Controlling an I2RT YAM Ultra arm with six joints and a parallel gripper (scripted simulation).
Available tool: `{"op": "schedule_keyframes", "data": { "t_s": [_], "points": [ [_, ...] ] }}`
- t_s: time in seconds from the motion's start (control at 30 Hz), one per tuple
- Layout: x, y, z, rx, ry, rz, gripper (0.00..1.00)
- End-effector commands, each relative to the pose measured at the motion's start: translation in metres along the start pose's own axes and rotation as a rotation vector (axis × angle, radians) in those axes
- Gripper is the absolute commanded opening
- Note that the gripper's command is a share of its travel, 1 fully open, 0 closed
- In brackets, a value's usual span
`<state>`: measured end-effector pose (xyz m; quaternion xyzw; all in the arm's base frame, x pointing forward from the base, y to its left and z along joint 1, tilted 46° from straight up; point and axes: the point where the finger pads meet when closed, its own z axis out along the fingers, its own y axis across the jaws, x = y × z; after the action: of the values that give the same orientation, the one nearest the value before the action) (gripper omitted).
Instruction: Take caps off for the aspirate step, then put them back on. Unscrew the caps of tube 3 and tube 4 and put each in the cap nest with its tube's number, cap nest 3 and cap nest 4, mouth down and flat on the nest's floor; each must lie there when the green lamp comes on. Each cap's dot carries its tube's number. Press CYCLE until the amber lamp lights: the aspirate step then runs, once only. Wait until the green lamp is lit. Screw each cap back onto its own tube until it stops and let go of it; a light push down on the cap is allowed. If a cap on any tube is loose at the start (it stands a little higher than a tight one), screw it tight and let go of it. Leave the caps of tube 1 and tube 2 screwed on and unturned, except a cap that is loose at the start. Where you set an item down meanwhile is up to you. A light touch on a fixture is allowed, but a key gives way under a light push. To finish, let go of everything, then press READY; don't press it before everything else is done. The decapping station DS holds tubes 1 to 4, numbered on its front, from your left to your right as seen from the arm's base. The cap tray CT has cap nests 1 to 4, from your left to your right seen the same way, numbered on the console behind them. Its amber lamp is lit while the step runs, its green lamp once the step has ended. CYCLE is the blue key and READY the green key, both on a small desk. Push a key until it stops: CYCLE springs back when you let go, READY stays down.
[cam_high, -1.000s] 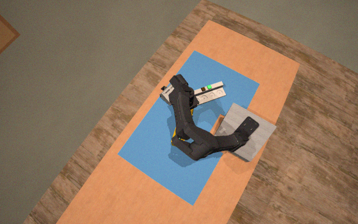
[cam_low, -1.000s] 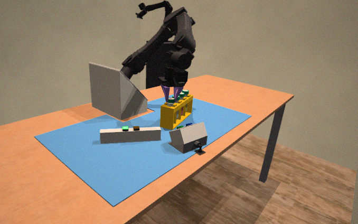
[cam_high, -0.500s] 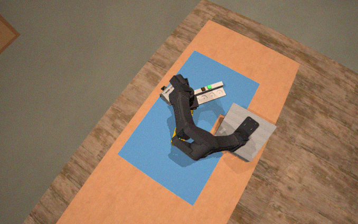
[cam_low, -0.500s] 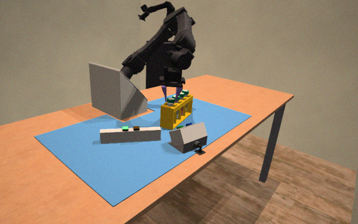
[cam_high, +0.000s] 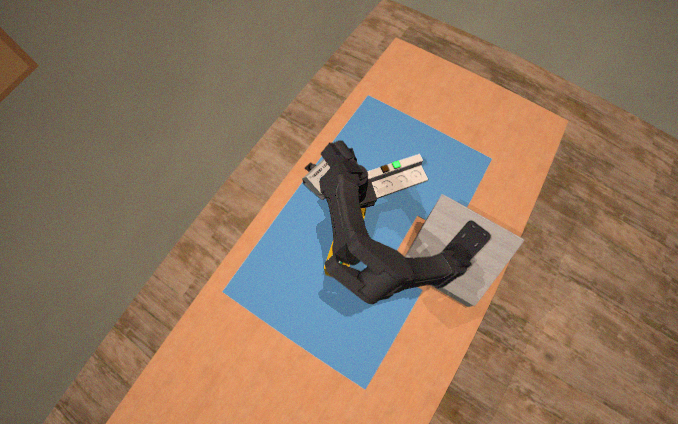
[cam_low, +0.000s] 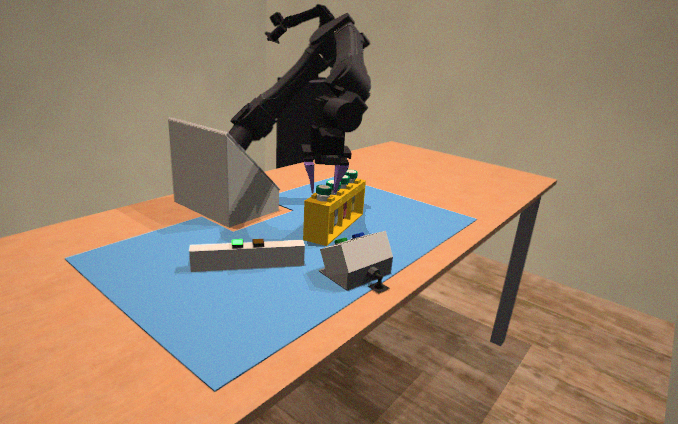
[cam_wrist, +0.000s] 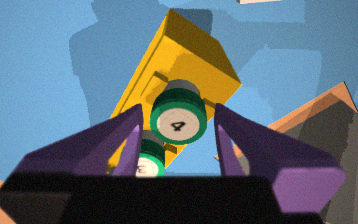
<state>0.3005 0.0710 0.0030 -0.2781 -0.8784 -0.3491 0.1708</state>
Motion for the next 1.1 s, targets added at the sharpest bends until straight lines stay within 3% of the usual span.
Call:
{"op": "schedule_keyframes", "data": {
  "t_s": [0.0,0.5,0.77,0.8,1.07],
  "points": [
    [-0.0028,0.0003,-0.0045,-0.007,-0.013,-0.081,0.49],
    [-0.0030,0.0002,-0.0045,-0.003,-0.015,-0.681,0.49],
    [-0.0034,0.0001,-0.0050,-0.003,-0.015,-0.706,0.49],
    [-0.0034,0.0001,-0.0050,-0.003,-0.015,-0.706,0.00],
    [-0.0034,0.0001,-0.0051,-0.003,-0.015,-0.706,0.00]
  ]
}}
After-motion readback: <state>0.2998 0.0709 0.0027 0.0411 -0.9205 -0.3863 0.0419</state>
